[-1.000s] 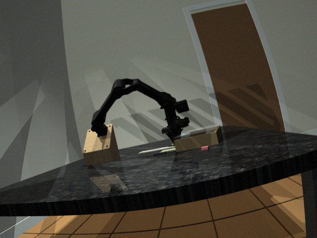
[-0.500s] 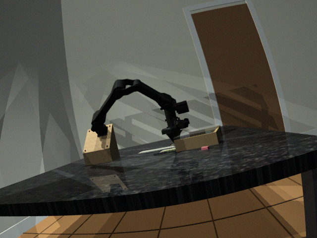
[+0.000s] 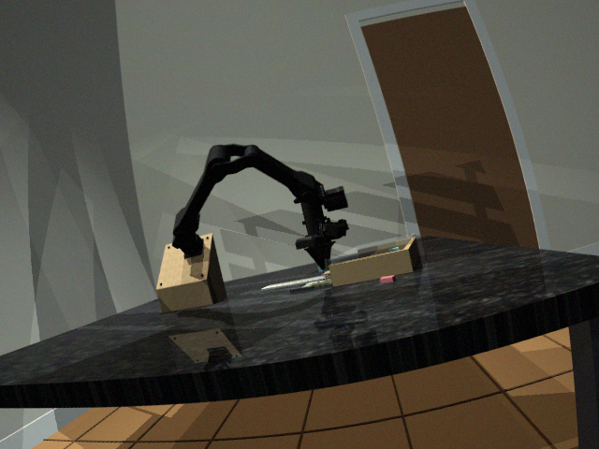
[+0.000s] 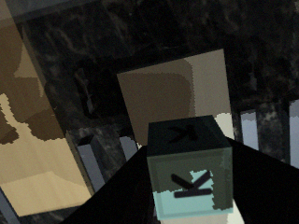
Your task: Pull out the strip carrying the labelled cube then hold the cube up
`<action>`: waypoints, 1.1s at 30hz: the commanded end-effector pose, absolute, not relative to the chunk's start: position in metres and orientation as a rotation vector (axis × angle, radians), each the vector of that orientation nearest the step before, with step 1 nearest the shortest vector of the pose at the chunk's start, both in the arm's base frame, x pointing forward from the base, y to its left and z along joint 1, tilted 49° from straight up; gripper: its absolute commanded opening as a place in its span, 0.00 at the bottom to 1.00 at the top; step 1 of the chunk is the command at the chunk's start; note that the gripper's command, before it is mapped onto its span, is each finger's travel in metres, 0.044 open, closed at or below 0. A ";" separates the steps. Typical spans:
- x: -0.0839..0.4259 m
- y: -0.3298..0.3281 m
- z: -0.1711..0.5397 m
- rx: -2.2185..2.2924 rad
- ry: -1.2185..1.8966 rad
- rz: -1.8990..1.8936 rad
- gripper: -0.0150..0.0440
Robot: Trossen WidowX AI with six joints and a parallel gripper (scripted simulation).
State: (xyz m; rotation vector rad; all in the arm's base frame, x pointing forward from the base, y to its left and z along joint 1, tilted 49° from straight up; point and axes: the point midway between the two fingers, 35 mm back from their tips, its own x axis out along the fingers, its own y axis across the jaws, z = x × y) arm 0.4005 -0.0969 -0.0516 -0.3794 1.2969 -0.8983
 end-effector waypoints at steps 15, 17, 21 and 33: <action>0.349 -0.076 -0.037 -0.382 1.297 -0.897 0.25; 0.342 -0.076 -0.038 -0.382 1.297 -0.897 0.25; 0.327 -0.075 -0.039 -0.382 1.298 -0.897 0.25; 0.304 -0.063 -0.031 -0.382 1.300 -0.895 0.25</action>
